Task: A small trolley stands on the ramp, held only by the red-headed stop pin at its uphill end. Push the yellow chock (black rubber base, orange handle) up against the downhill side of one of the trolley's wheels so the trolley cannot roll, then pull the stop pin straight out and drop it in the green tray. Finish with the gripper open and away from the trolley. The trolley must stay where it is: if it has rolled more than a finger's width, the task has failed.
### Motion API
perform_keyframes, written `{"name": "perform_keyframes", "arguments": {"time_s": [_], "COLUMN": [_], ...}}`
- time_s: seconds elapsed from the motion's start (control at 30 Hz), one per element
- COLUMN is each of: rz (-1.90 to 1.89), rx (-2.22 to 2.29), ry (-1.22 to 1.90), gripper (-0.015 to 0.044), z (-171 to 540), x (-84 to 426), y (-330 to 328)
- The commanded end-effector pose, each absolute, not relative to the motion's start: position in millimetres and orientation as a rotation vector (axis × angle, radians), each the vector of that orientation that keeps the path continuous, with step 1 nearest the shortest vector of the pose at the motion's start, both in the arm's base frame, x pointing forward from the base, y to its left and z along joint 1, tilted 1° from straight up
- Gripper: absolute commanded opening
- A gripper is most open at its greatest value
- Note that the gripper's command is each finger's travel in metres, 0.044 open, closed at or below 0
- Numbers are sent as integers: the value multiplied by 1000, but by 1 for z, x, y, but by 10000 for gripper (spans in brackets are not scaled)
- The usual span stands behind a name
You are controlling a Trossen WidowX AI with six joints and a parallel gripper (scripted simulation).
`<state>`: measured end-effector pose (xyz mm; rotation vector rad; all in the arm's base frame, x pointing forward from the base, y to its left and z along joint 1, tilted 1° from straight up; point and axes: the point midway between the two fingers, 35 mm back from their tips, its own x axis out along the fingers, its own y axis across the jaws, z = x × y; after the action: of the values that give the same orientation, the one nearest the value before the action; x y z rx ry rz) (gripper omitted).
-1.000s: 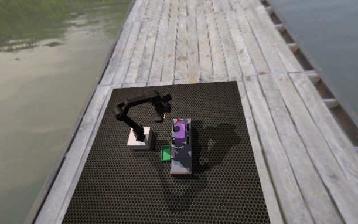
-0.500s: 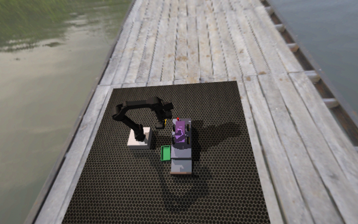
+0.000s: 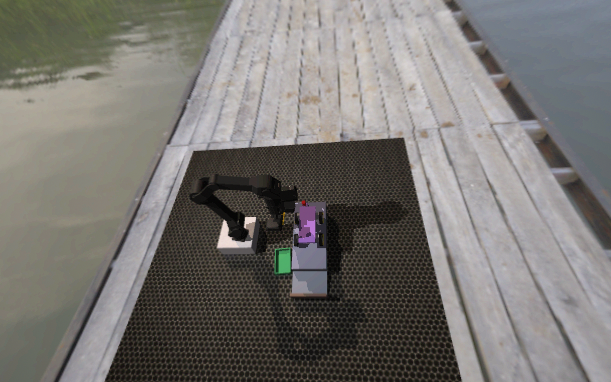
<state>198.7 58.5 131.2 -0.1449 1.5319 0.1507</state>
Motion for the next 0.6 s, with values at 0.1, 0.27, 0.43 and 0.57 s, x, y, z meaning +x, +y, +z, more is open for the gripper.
{"name": "perform_keyframes", "arguments": {"time_s": [0.1,0.27,0.43,0.57], "rz": [155,154,153,152], "rx": [-147,-148,-149,-150], "ry": [1529,1529,1528,1528], "gripper": [0,0,0,0], "z": [131,130,130,129], "x": [207,213,219,224], "y": [39,24,7,-6]}}
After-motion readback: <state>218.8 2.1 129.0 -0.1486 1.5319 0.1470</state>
